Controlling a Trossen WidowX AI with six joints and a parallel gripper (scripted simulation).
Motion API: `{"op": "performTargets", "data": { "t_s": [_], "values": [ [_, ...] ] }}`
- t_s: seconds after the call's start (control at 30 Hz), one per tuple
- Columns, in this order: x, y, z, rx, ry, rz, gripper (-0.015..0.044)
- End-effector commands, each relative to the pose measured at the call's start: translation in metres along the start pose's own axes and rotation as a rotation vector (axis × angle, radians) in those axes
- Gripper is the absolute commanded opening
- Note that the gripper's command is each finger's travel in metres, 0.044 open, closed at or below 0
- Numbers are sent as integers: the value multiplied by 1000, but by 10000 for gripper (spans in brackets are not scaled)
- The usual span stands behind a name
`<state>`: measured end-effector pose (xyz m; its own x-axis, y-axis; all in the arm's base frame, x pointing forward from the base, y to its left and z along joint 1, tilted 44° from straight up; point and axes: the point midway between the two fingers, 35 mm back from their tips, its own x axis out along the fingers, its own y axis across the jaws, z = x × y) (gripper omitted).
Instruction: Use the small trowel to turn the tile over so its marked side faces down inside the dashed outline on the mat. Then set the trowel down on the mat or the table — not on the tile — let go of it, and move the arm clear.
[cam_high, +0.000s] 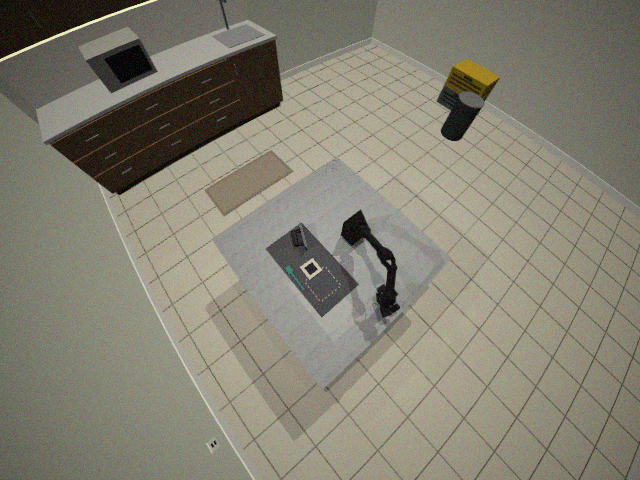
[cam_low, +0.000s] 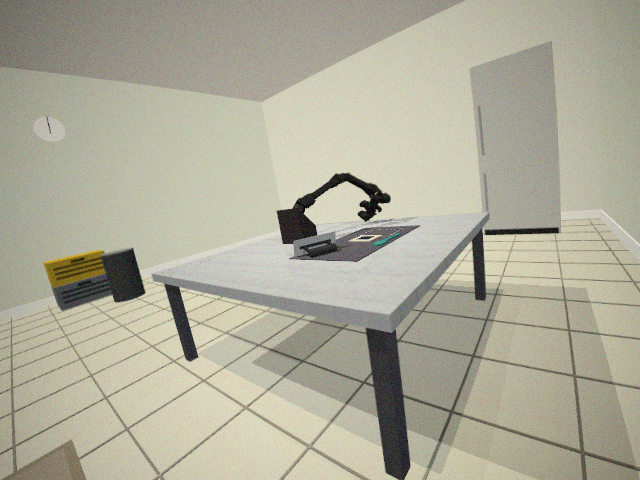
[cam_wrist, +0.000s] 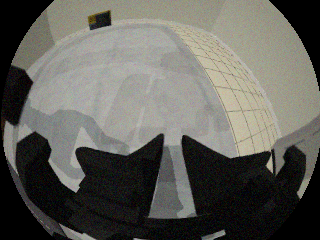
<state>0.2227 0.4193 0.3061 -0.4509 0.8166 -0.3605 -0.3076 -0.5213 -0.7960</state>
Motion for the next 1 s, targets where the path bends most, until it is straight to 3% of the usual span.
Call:
{"op": "performTargets", "data": {
  "t_s": [0.0, 0.4, 0.7, 0.97],
  "values": [
    [-32, 10, -40, 87, 100, -28, 100],
    [-124, 55, -136, 374, 333, -121, 100],
    [-200, 138, -207, 623, 499, -153, 100],
    [-267, 223, -239, 864, 620, -196, 100]
  ]
}}
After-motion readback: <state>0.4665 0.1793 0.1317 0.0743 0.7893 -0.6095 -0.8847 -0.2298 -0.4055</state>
